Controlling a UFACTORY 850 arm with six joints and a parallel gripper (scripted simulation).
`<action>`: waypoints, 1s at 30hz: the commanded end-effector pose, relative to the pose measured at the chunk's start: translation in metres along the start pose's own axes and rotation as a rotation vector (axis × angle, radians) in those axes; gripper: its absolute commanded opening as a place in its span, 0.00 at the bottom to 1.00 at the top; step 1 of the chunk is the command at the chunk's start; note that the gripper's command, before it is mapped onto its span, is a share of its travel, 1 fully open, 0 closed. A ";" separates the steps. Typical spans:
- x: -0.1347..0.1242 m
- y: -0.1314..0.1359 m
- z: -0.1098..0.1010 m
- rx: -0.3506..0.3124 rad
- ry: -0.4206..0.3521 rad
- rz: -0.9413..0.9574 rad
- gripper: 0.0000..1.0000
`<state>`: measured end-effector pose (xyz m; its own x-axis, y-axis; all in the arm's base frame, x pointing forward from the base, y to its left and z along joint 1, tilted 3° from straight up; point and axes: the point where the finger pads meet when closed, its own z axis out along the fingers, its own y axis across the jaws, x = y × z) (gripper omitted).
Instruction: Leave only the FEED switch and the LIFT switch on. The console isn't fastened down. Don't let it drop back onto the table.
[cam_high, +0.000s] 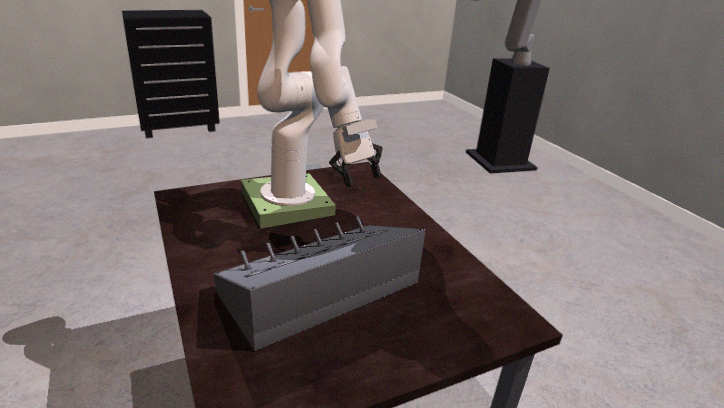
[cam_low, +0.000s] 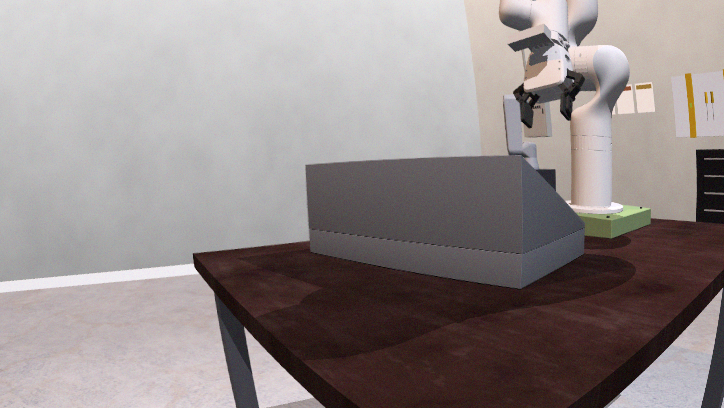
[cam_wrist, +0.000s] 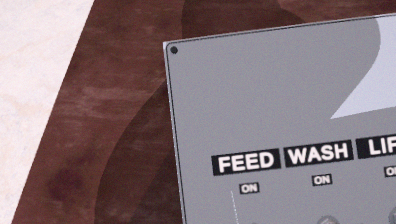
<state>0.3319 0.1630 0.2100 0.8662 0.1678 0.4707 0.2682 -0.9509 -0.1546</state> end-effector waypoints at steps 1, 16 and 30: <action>-0.019 0.005 -0.012 -0.032 -0.016 -0.050 1.00; -0.041 0.015 -0.018 -0.062 -0.045 -0.113 0.77; -0.041 0.015 -0.018 -0.062 -0.045 -0.113 0.77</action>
<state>0.2924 0.1374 0.2033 0.8510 0.2855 0.4407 0.3397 -0.9394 -0.0474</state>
